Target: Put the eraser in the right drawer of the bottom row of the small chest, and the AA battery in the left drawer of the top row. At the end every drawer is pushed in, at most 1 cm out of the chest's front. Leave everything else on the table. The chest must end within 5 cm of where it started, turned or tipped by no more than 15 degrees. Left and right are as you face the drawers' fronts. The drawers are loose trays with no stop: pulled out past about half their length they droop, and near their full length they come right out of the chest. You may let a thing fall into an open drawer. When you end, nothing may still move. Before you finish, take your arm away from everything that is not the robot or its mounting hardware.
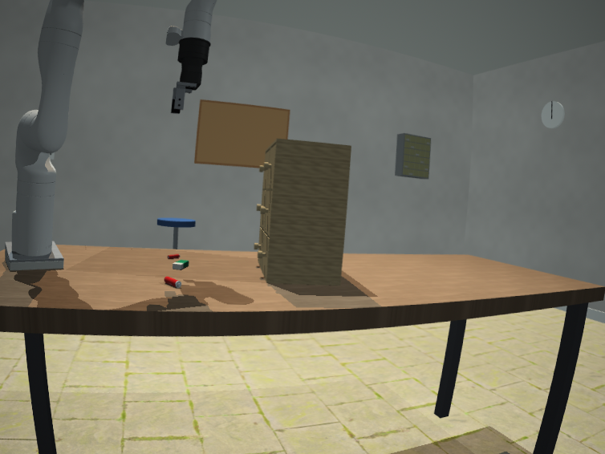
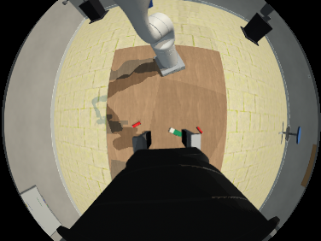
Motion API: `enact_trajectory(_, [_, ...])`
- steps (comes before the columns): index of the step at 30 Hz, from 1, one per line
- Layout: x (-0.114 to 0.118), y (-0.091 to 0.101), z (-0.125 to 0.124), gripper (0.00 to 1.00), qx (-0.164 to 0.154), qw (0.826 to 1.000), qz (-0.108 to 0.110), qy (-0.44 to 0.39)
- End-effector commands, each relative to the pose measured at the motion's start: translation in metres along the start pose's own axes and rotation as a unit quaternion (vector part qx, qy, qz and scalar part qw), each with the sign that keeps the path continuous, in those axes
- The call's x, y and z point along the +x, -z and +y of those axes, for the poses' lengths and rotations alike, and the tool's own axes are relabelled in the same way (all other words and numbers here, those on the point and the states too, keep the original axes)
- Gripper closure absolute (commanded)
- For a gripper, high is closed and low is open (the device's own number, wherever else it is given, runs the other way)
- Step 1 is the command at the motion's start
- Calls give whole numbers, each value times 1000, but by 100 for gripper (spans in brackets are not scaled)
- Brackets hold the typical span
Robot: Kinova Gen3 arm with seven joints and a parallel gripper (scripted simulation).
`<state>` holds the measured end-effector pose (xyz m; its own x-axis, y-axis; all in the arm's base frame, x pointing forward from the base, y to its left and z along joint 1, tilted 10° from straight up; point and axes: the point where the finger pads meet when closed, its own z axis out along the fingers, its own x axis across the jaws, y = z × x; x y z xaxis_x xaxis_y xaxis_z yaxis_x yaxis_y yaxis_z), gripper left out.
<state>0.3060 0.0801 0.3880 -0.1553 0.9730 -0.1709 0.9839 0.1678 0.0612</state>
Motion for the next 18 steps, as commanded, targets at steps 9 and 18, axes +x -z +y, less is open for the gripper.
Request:
enact_trajectory(9, [7,-7,8,0,-2,997,-6,75])
enact_trajectory(18, [15,-14,17,0,-3,987,-11,159])
